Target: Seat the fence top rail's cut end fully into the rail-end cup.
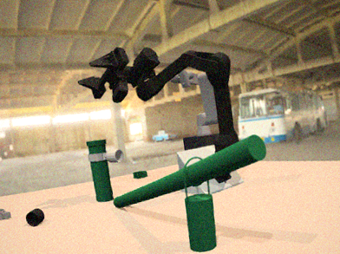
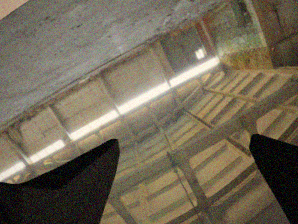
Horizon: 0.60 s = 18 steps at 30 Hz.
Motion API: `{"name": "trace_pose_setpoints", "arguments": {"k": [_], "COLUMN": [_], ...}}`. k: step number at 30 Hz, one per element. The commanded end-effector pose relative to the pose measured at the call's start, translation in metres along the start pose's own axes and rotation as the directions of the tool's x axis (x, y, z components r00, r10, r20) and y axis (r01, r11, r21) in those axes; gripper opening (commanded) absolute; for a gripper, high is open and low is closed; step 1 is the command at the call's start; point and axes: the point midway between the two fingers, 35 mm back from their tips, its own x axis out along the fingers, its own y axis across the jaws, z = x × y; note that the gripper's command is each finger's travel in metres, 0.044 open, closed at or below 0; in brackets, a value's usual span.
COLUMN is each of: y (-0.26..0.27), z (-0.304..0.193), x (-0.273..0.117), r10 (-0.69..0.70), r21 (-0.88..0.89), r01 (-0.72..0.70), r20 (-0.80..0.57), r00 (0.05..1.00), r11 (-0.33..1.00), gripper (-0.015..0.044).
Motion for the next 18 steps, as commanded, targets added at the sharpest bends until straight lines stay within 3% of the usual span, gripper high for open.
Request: {"name": "trace_pose_setpoints", "arguments": {"k": [1,4,7,13,18], "y": [0.001,0.012,0.024,0.040,0.036], "z": [0.000,-0.004,-0.002,0.021,0.039], "x": [0.001,0.011,0.022,0.033,0.036], "r10": [0.005,0.070,0.158,0.322,0.388], "r21": [0.016,0.237,0.499,0.864,0.940], "r01": [-0.005,-0.071,-0.159,-0.297,-0.320], "r20": [0.000,0.012,0.044,0.168,0.254], "r00": [1.000,0.997,0.986,0.932,0.886], "r11": [1.000,0.969,0.852,0.407,0.115], "gripper": [0.0426,0.0440,0.0440,0.0440,0.0440]}}
